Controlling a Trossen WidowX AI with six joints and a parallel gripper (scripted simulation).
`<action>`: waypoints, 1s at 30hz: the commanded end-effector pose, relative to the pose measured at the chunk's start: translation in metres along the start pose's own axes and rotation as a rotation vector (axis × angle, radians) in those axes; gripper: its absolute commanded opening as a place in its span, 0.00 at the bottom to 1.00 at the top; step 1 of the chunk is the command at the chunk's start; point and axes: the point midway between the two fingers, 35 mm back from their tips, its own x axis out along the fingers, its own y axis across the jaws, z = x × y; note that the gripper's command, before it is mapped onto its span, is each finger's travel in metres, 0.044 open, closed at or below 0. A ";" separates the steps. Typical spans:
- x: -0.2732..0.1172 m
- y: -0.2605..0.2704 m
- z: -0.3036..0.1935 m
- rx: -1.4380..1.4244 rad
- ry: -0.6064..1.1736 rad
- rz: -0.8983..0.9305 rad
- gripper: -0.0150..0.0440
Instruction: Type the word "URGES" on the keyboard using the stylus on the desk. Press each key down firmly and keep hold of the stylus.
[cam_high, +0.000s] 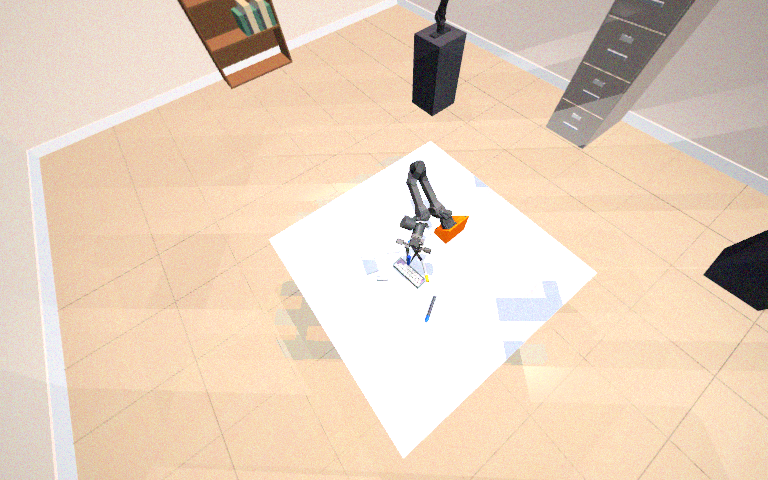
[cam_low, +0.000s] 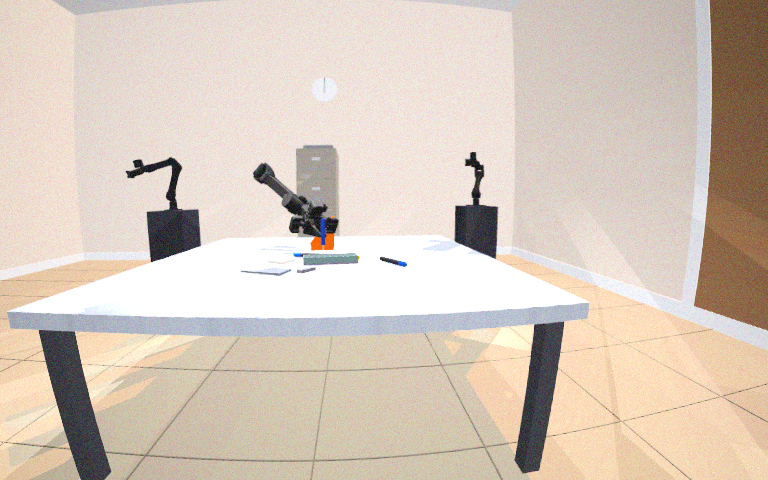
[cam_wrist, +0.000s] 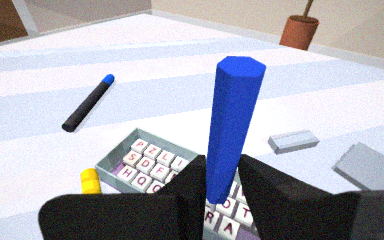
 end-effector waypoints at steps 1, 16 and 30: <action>0.000 0.002 0.000 -0.004 -0.003 0.004 0.25; 0.004 0.002 0.000 -0.004 -0.003 0.006 0.39; 0.004 -0.001 0.000 -0.004 -0.003 0.006 0.39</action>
